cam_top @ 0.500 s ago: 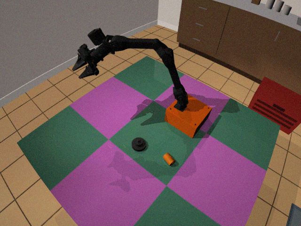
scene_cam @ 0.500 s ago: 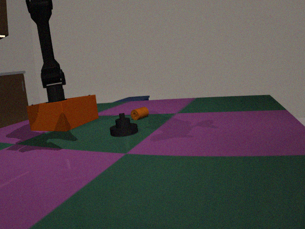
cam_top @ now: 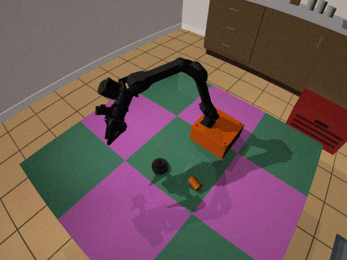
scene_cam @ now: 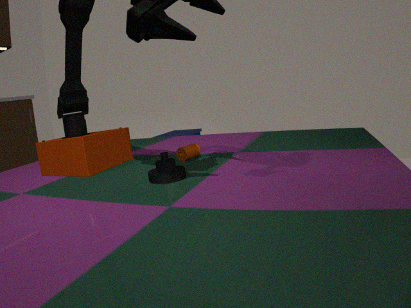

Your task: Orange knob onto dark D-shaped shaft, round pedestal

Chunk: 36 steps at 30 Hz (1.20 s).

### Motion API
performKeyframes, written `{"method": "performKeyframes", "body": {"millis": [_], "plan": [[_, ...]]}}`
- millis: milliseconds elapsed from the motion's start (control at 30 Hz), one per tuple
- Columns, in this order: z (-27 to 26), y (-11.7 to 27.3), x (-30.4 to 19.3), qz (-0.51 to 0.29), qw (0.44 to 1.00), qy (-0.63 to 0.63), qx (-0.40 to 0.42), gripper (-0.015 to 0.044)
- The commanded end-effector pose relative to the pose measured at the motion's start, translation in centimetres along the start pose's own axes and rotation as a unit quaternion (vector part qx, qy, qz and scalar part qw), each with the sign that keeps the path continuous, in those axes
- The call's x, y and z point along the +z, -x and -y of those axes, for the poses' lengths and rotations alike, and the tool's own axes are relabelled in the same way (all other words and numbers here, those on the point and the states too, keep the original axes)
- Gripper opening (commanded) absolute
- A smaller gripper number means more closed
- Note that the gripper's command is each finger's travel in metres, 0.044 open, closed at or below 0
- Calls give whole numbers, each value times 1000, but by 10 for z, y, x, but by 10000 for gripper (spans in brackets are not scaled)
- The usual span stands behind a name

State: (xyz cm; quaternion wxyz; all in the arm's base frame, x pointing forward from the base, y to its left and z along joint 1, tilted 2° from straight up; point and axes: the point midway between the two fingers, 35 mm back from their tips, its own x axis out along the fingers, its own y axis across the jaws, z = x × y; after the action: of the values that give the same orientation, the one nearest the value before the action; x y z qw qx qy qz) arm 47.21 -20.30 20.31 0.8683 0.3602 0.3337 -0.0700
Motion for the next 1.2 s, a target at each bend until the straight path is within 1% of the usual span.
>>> {"method": "performKeyframes", "body": {"millis": [0,100,167,300,400,533,600,633,800,933,1167], "plan": [[-27,-34,-59,-72,992,105,-12,440],[-50,-56,-114,-136,969,208,-14,440],[-62,-66,-153,-179,944,278,-13,440],[-81,-75,-235,-263,866,426,0,440],[-88,-71,-298,-323,778,538,17,440],[-86,-53,-374,-391,626,673,49,440],[-82,-42,-403,-414,551,722,65,440],[-80,-39,-410,-420,530,733,69,440],[-80,-38,-412,-422,523,737,70,440],[-67,-52,-425,-422,523,737,70,440],[-65,-55,-427,-422,523,737,70,440]]}}
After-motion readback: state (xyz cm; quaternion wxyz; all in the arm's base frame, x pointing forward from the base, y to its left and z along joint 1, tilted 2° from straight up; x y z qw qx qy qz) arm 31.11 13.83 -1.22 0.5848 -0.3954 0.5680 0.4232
